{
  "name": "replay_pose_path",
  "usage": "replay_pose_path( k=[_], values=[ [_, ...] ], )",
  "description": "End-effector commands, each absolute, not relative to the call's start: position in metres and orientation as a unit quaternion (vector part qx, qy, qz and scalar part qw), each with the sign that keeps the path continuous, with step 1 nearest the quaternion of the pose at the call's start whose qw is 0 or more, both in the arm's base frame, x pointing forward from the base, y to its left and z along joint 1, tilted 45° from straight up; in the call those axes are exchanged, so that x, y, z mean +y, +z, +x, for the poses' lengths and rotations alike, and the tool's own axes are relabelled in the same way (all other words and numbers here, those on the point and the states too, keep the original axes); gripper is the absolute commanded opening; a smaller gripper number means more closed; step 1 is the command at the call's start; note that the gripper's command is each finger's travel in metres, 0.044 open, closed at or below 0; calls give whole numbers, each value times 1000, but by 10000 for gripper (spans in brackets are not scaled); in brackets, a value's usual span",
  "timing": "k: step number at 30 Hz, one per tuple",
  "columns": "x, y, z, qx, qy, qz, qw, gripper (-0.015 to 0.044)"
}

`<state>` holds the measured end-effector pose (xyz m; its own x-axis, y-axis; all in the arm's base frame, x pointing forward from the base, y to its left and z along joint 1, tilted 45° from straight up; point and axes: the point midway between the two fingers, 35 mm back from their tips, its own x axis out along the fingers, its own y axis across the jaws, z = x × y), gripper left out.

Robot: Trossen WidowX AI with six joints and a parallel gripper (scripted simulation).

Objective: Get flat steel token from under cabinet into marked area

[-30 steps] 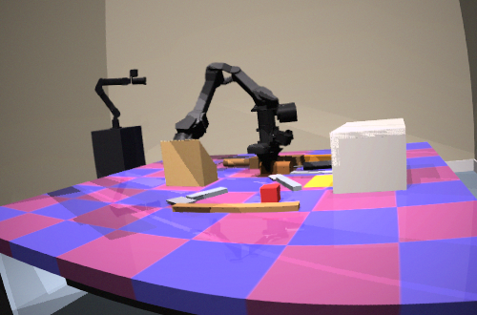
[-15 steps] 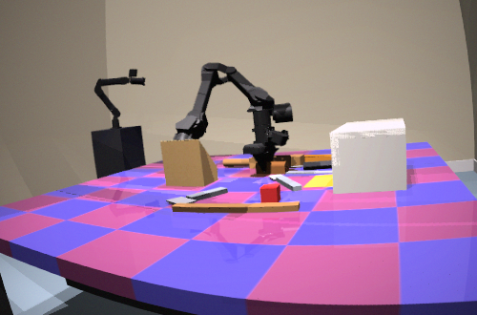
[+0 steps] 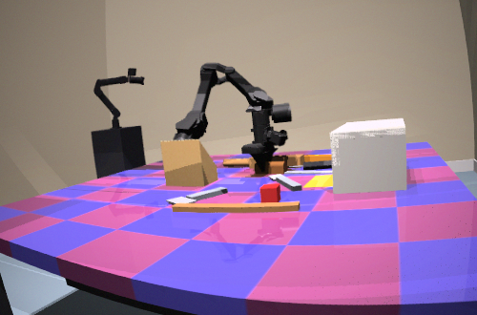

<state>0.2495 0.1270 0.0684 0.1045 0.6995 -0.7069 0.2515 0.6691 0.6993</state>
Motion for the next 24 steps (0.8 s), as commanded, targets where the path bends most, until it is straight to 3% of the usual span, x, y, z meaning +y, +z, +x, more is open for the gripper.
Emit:
replay_pose_path(
  k=[1, 3, 7, 10, 24],
  values=[
    [127, 68, 249, 646, 173, 368, 646, 157],
    [127, 68, 249, 646, 173, 368, 646, 200],
    [127, 69, 250, 646, 174, 368, 646, 200],
    [127, 68, 249, 648, 174, 367, 645, 270],
    [128, 68, 248, 648, 173, 368, 644, 270]
  ],
)
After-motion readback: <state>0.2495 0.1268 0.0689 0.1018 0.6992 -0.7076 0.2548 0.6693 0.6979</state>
